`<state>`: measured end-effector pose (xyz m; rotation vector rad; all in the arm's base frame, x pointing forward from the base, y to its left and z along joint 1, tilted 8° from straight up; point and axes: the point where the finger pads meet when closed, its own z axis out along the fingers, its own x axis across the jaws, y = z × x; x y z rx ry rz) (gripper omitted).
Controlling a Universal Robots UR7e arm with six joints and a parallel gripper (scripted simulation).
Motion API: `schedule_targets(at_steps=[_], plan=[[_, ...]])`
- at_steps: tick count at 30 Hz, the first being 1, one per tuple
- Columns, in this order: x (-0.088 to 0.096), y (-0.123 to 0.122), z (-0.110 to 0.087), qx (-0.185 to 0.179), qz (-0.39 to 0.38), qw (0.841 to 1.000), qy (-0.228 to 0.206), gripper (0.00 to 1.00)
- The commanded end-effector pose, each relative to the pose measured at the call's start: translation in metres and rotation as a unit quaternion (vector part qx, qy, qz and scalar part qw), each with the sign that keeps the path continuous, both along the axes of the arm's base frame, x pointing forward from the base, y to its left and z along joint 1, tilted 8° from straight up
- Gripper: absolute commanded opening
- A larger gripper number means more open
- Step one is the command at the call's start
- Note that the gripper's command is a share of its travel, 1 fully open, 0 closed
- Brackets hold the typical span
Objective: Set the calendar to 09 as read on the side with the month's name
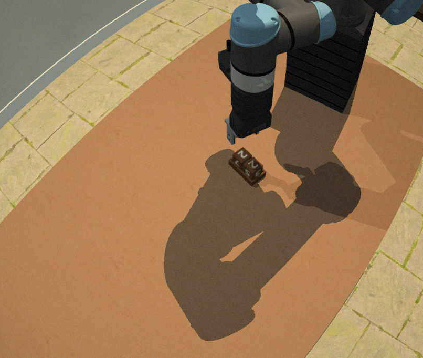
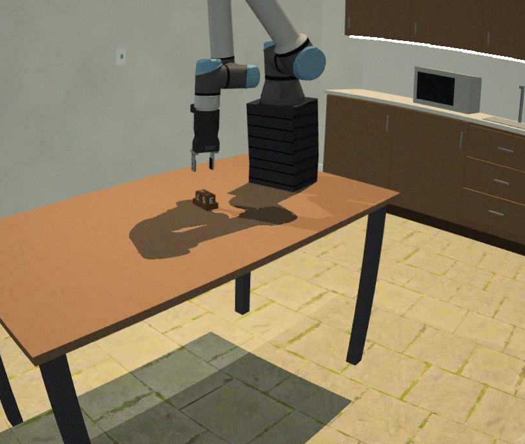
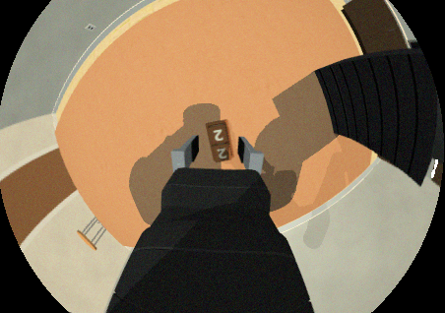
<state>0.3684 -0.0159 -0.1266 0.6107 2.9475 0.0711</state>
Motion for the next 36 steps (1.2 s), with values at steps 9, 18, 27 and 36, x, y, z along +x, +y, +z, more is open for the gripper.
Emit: schedule_targets(at_steps=[9, 18, 27, 36], plan=[[0.0029, 0.0026, -0.0051, -0.015, 0.103, 0.995, -0.003, 1.0], [0.003, 0.0028, -0.0054, -0.015, 0.109, 0.994, -0.003, 0.9], [0.003, 0.0028, -0.0054, -0.015, 0.109, 0.994, -0.003, 0.9], [0.003, 0.0028, -0.0054, -0.015, 0.109, 0.994, -0.003, 0.9]])
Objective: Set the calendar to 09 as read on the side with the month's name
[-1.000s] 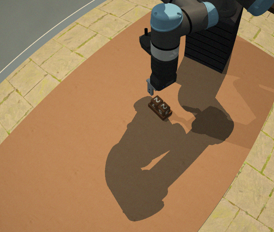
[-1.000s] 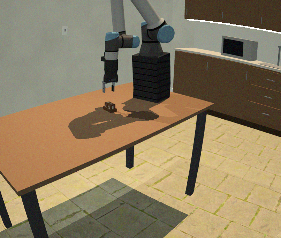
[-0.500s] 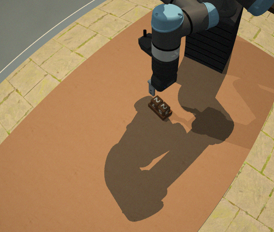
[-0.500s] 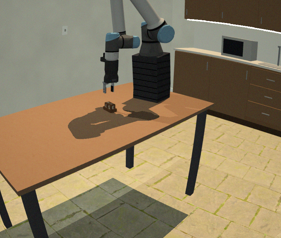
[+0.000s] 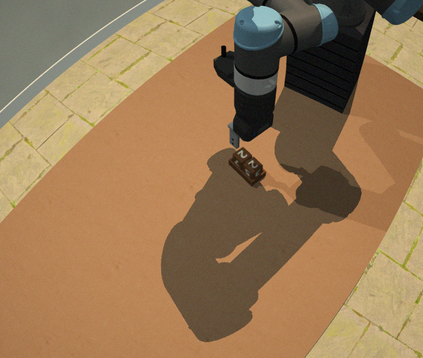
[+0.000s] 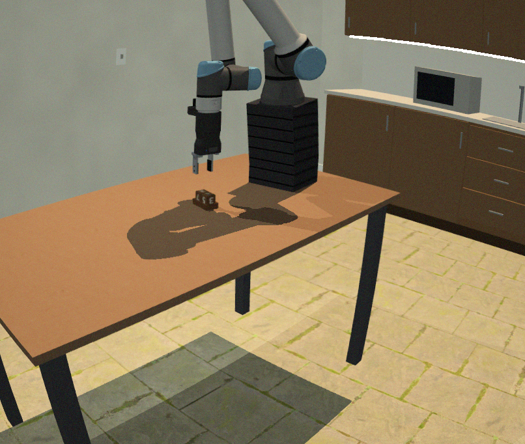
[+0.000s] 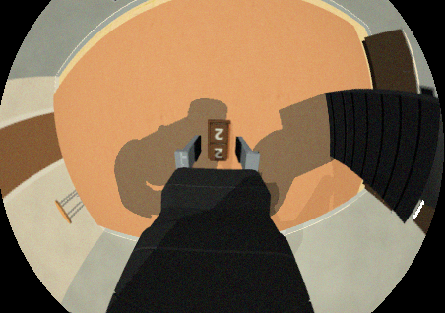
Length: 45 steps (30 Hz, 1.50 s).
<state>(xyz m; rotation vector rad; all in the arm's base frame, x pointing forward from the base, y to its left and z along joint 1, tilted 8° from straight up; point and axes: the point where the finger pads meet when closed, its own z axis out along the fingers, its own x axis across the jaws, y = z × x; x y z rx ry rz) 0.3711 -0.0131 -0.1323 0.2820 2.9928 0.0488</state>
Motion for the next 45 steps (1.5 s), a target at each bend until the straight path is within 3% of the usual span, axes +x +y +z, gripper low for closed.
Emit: schedule_targets(at_steps=[1, 28, 45], plan=[[0.0, 0.0, 0.0, 0.0, 0.0, 1.0, -0.001, 0.9], [0.001, 0.0, -0.002, 0.0, 0.0, 1.0, -0.001, 0.9], [0.003, 0.0, -0.018, 0.0, 0.0, 1.0, -0.001, 0.9]])
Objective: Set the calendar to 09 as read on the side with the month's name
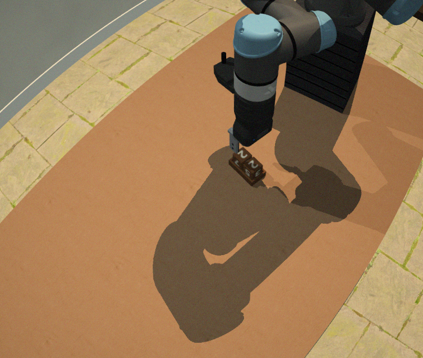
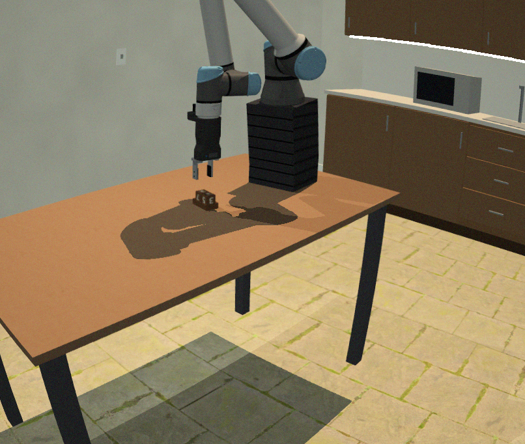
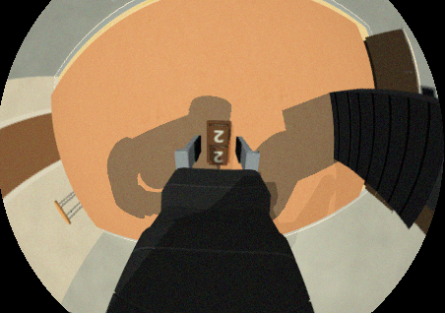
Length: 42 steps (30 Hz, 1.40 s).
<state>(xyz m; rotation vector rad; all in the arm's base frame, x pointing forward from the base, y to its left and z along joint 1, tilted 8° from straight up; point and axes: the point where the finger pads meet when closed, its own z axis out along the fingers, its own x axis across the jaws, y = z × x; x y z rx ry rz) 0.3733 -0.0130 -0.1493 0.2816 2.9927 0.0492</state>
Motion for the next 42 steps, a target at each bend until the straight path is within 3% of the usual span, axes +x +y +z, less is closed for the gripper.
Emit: schedule_targets(at_steps=[1, 23, 42], plan=[[0.001, 0.0, -0.003, 0.0, 0.0, 1.0, -0.001, 0.9], [0.004, 0.0, -0.031, 0.0, 0.0, 1.0, -0.001, 0.9], [0.005, 0.0, -0.035, 0.0, 0.0, 1.0, -0.001, 0.9]])
